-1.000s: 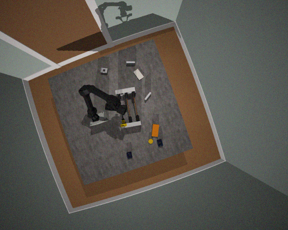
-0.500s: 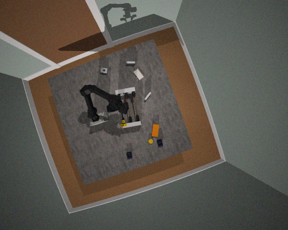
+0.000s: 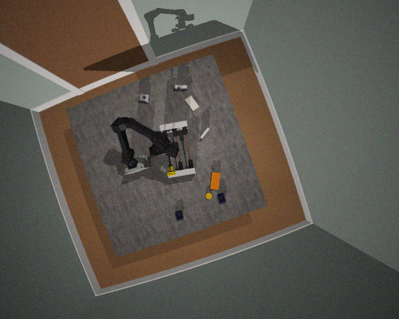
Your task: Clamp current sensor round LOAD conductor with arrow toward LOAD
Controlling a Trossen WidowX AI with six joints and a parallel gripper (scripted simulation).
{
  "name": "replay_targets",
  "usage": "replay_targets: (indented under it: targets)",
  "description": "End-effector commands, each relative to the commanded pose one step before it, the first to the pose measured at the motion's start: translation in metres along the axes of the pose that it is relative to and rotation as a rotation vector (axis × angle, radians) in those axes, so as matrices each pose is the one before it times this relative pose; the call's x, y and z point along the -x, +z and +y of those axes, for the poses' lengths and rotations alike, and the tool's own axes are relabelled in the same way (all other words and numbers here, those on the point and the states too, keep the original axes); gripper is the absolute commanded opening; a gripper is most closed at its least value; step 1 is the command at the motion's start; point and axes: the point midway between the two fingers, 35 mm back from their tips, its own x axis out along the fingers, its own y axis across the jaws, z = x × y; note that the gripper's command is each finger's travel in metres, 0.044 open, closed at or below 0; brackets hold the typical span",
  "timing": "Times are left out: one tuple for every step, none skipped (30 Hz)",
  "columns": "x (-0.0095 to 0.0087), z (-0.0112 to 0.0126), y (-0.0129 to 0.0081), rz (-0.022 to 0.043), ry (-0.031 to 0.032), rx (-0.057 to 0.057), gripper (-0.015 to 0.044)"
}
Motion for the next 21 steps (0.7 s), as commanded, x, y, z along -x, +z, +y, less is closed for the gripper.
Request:
replay_targets:
  targets:
    - [-0.00752, -0.00030, 0.00077, -0.00436, -0.00298, -0.0026, 0.0000]
    - [-0.00162, 0.00004, 0.00002, -0.00009, 0.00000, 0.0000, 0.0000]
    - [-0.00162, 0.00005, 0.00003, -0.00010, 0.00000, 0.0000, 0.0000]
    - [-0.00162, 0.00006, 0.00003, -0.00011, 0.00001, 0.0000, 0.0000]
    - [-0.00162, 0.00007, 0.00003, -0.00012, 0.00001, 0.0000, 0.0000]
    - [-0.00161, 0.00008, 0.00004, -0.00013, 0.00002, 0.0000, 0.0000]
    - [-0.00161, 0.00009, 0.00004, -0.00014, 0.00002, 0.0000, 0.0000]
    - [-0.00161, 0.00010, 0.00004, -0.00015, 0.00003, 0.0000, 0.0000]
    - [-0.00161, 0.00011, 0.00004, -0.00016, 0.00003, 0.0000, 0.0000]
    - [-0.00161, 0.00012, 0.00005, -0.00017, 0.00004, 0.0000, 0.0000]
    - [-0.00161, 0.00013, 0.00005, -0.00019, 0.00004, 0.0000, 0.0000]
    - [-0.00160, 0.00014, 0.00005, -0.00020, 0.00005, 0.0001, 0.0000]
    - [-0.00160, 0.00015, 0.00005, -0.00021, 0.00005, 0.0001, 0.0000]
    - [-0.00160, 0.00016, 0.00006, -0.00022, 0.00006, 0.0001, 0.0000]
    - [-0.00128, 0.00014, 0.00005, -0.00018, 0.00005, 0.0000, 0.0000]
    - [-0.00078, 0.00009, 0.00003, -0.00011, 0.00003, 0.0000, 0.0000]
    - [0.00480, -0.00020, -0.00082, 0.00495, 0.00277, 0.0027, 0.0000]
    - [0.00000, 0.00000, 0.00000, 0.00000, 0.00000, 0.0000, 0.0000]
    - [0.00000, 0.00000, 0.00000, 0.00000, 0.00000, 0.0000, 0.0000]
    - [0.00000, 0.00000, 0.00000, 0.00000, 0.00000, 0.0000, 0.0000]
    - [0.00000, 0.00000, 0.00000, 0.00000, 0.00000, 0.0000, 0.0000]
